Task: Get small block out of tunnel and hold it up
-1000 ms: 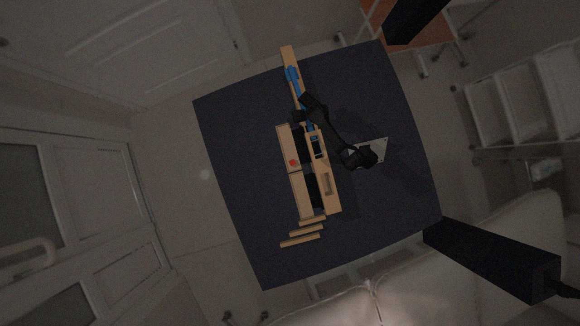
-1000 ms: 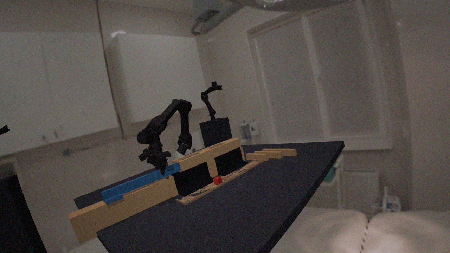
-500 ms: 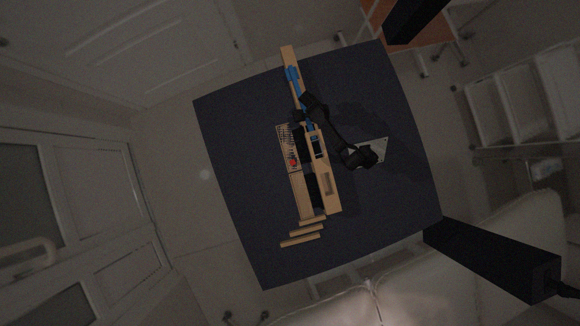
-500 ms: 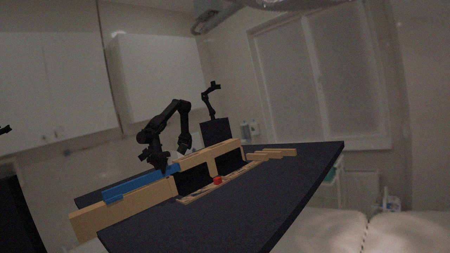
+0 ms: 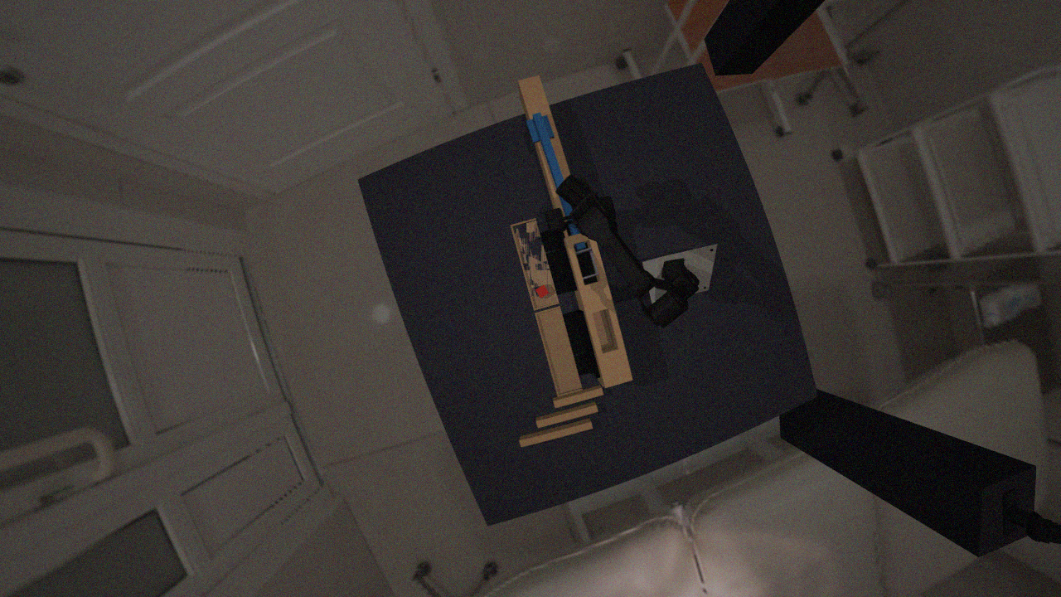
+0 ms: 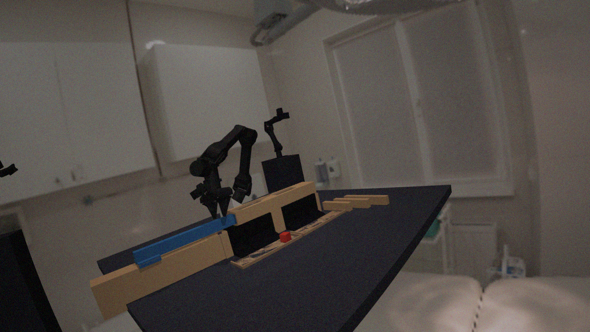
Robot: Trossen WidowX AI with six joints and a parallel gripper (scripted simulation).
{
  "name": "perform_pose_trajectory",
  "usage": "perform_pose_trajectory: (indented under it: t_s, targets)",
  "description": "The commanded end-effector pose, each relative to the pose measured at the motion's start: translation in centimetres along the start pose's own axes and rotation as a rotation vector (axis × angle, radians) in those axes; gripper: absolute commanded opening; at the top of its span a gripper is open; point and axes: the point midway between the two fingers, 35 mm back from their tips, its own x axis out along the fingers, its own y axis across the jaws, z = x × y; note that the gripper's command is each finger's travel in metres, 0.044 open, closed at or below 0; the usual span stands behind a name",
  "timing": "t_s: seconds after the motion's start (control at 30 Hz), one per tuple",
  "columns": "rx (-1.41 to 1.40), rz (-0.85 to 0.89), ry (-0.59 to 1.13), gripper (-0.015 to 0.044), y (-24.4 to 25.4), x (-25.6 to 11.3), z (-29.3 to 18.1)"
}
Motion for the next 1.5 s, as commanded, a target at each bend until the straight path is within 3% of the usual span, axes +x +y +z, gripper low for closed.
perform_pose_trajectory:
  t_s: [0.0,0.83,1.3,1.47]
  targets:
    - [0.006,0.008,-0.006,0.0440,0.0,-0.3,-0.7]
    - [0.006,0.009,-0.005,0.0440,-0.7,3.3,-1.3]
    - [-0.002,0.006,-0.008,0.0073,-0.5,2.8,-1.2]
    - [-0.002,0.007,-0.008,0.0020,-0.5,2.8,-1.1]
